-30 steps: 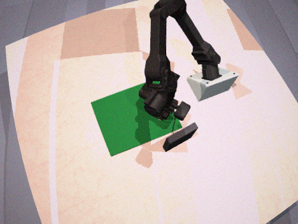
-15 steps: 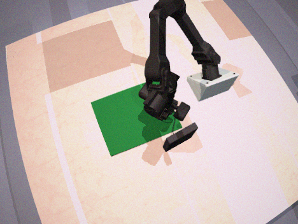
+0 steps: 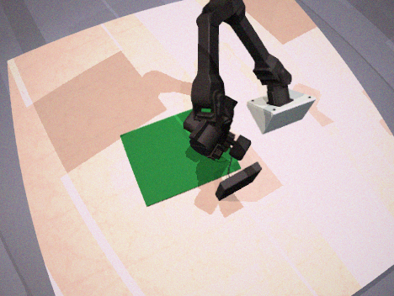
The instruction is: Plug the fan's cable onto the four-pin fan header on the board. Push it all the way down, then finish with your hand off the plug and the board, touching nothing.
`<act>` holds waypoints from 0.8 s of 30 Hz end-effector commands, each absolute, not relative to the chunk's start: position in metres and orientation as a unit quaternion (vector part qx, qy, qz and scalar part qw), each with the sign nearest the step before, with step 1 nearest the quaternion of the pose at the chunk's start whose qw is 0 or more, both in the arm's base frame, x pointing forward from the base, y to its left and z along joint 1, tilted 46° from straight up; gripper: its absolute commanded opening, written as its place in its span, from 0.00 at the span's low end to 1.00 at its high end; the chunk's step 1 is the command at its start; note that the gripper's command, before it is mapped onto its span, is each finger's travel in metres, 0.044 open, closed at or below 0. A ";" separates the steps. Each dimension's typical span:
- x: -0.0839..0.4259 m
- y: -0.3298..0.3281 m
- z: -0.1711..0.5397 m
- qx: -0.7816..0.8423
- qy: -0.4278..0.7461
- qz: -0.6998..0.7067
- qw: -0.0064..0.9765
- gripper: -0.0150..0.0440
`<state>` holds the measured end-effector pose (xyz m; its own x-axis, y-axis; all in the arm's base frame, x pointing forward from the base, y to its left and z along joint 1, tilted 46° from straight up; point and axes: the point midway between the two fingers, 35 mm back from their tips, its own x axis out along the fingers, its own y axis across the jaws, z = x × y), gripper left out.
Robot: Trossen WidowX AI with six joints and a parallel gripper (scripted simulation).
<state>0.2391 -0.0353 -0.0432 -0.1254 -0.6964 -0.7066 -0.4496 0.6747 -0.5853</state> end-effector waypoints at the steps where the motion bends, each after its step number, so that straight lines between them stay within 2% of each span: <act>1: 0.239 -0.037 -0.045 -0.389 0.740 -0.114 0.536 0.25; 20: 0.237 -0.047 -0.054 -0.389 0.740 -0.114 0.536 0.25; 24: 0.237 -0.044 -0.052 -0.387 0.741 -0.114 0.537 0.43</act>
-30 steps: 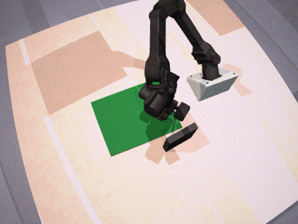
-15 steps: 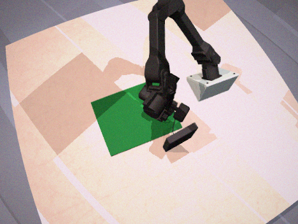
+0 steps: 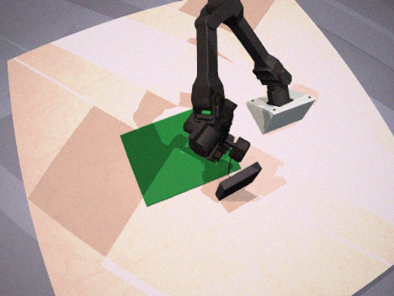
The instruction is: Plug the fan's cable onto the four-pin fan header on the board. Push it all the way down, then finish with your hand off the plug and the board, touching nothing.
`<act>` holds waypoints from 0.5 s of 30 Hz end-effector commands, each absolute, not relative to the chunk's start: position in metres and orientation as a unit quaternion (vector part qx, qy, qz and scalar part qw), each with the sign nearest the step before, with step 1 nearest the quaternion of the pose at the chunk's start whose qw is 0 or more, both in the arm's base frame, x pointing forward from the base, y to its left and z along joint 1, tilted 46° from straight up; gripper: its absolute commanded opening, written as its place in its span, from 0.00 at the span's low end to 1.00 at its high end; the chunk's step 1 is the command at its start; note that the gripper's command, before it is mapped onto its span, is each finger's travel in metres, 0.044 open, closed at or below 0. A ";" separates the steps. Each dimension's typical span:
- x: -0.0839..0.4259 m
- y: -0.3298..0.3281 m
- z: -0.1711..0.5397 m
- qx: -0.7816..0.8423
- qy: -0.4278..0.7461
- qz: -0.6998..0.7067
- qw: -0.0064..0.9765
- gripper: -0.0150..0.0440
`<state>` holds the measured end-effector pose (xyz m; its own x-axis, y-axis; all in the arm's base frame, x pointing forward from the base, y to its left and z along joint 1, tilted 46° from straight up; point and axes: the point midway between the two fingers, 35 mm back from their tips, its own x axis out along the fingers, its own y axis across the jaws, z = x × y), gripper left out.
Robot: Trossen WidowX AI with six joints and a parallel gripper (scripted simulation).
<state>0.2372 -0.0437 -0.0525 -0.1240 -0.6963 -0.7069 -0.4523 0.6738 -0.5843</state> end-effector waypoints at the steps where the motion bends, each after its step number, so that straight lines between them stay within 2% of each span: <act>1: 0.237 -0.044 -0.052 -0.387 0.741 -0.114 0.537 0.48; 6: 0.237 -0.044 -0.052 -0.387 0.741 -0.114 0.537 0.69; 15: 0.244 -0.005 -0.014 -0.389 0.741 -0.113 0.536 0.69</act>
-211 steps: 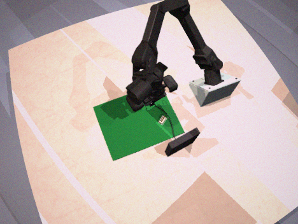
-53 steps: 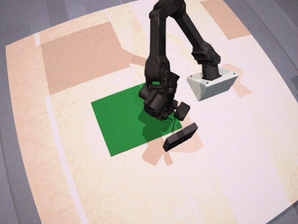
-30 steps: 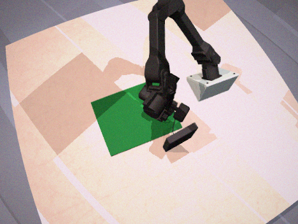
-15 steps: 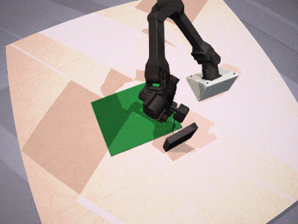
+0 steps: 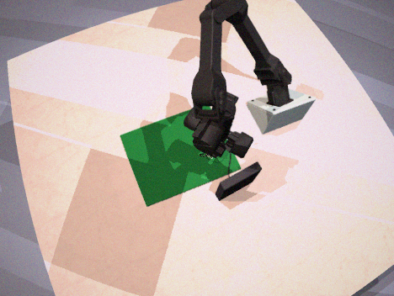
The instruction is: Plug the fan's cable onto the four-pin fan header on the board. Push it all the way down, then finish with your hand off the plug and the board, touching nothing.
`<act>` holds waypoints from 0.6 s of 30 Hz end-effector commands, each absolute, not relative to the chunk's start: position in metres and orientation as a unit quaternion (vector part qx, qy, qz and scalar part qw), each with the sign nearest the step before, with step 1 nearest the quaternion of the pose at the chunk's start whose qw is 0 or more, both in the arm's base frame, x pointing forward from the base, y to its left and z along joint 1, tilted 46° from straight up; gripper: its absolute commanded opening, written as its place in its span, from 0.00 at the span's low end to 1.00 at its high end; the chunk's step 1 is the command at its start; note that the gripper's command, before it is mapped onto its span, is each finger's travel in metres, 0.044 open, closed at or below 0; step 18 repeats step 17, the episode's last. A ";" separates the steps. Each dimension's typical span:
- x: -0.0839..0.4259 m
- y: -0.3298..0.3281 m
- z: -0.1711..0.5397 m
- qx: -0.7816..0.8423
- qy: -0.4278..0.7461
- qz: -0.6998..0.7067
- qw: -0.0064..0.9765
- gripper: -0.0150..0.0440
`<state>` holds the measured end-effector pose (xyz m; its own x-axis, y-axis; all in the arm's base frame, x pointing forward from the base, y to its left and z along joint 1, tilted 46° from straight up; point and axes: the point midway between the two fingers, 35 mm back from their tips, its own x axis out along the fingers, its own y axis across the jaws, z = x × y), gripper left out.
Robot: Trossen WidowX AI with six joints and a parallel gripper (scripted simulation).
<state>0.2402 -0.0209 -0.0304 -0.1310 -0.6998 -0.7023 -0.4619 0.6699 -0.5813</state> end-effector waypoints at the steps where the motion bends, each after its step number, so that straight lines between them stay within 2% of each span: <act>1: 0.244 -0.005 -0.014 -0.389 0.741 -0.113 0.536 0.69; 8: 0.239 -0.007 -0.009 -0.389 0.741 -0.113 0.536 0.69; 18: 0.163 -0.043 0.042 -0.390 0.742 -0.113 0.534 0.69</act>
